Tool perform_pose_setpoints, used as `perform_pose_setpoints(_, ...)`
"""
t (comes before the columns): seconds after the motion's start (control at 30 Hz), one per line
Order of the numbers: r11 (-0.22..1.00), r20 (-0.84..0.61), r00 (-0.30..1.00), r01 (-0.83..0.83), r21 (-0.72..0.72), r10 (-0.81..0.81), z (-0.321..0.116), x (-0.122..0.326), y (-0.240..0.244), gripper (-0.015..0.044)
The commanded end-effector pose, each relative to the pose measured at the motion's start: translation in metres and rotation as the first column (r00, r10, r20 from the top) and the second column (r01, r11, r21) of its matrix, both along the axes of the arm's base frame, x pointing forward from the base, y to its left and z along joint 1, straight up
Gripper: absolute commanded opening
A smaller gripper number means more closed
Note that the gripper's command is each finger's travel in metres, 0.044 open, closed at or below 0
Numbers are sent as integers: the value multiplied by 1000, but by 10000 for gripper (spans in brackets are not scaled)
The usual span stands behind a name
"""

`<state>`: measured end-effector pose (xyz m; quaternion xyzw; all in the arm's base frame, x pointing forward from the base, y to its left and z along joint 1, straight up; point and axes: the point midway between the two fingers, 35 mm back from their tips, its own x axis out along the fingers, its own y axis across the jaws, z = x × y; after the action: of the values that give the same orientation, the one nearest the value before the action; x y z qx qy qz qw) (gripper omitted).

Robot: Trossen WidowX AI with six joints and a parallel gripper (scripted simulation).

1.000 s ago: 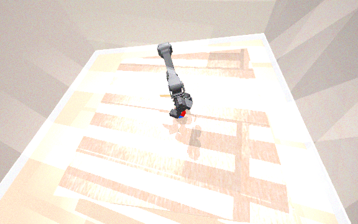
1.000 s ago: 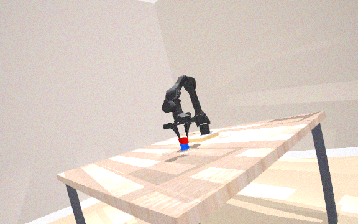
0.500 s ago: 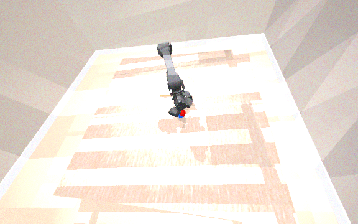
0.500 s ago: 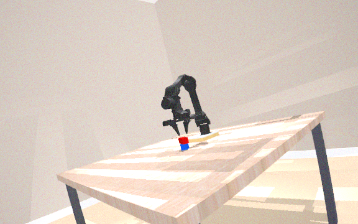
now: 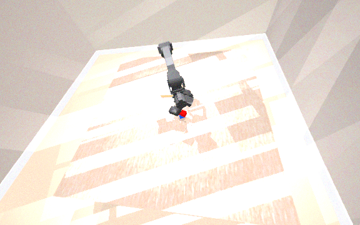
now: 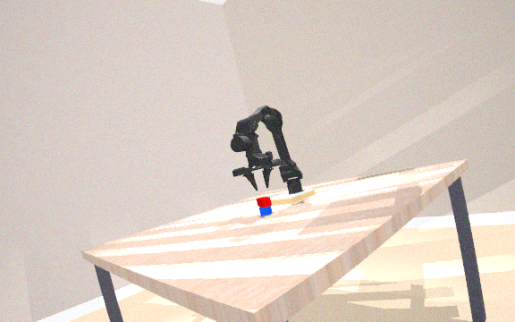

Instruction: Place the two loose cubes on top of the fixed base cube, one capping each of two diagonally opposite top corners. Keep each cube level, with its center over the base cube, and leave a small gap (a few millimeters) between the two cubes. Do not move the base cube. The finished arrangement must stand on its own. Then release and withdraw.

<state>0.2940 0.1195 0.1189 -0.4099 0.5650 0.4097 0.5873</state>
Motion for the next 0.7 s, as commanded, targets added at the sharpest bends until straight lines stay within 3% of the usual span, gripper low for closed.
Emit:
perform_pose_setpoints(0.0, 1000, 5, 1000, 0, 2, 0, 8, 0, 0, 205)
perform_pose_setpoints(0.33, 1000, 5, 1000, 0, 2, 0, 15, 0, 0, 205)
perform_pose_setpoints(0.57, 1000, 3, 1000, 0, 1, 0, 22, 0, 0, 389)
perform_pose_setpoints(0.67, 1000, 3, 1000, 0, 1, 0, 23, 0, 0, 400)
